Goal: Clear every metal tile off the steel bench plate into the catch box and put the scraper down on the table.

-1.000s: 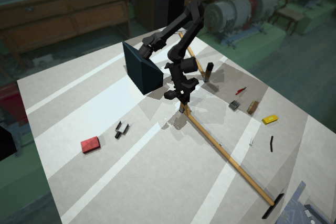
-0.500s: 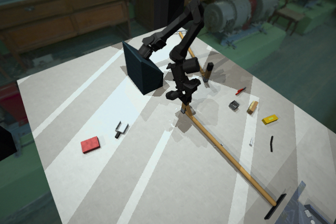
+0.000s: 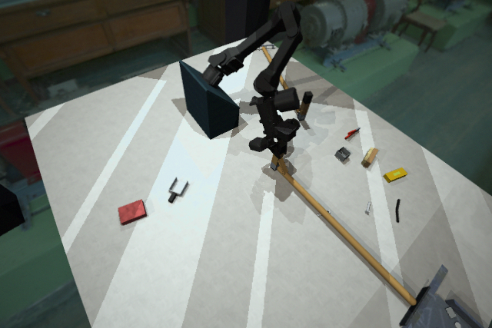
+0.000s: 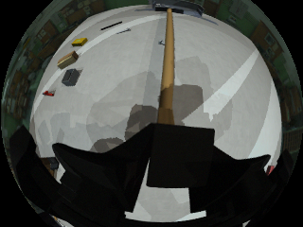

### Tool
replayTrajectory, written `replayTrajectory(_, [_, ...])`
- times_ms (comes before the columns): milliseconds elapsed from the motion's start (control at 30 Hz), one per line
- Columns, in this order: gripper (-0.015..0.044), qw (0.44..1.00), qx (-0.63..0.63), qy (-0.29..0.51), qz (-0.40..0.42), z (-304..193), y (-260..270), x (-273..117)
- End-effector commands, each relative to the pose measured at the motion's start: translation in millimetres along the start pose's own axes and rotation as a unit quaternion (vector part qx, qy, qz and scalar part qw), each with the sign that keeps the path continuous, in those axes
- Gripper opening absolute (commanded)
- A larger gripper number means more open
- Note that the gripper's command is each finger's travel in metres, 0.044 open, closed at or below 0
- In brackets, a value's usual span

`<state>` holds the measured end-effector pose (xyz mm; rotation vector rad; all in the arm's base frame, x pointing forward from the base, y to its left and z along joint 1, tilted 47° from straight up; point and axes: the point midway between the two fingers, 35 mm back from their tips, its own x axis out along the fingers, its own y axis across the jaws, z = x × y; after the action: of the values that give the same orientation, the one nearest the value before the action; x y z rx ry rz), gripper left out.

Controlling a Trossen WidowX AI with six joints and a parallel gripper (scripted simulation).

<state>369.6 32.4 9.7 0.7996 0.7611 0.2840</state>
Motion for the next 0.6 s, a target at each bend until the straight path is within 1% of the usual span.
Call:
replayTrajectory(0, [0.0,1.0,-0.002,-0.005,0.001,11.2,-0.4,5.4])
replayTrajectory(567, [0.0,1.0,-0.004,-0.006,0.003,30.0,-0.5,19.2])
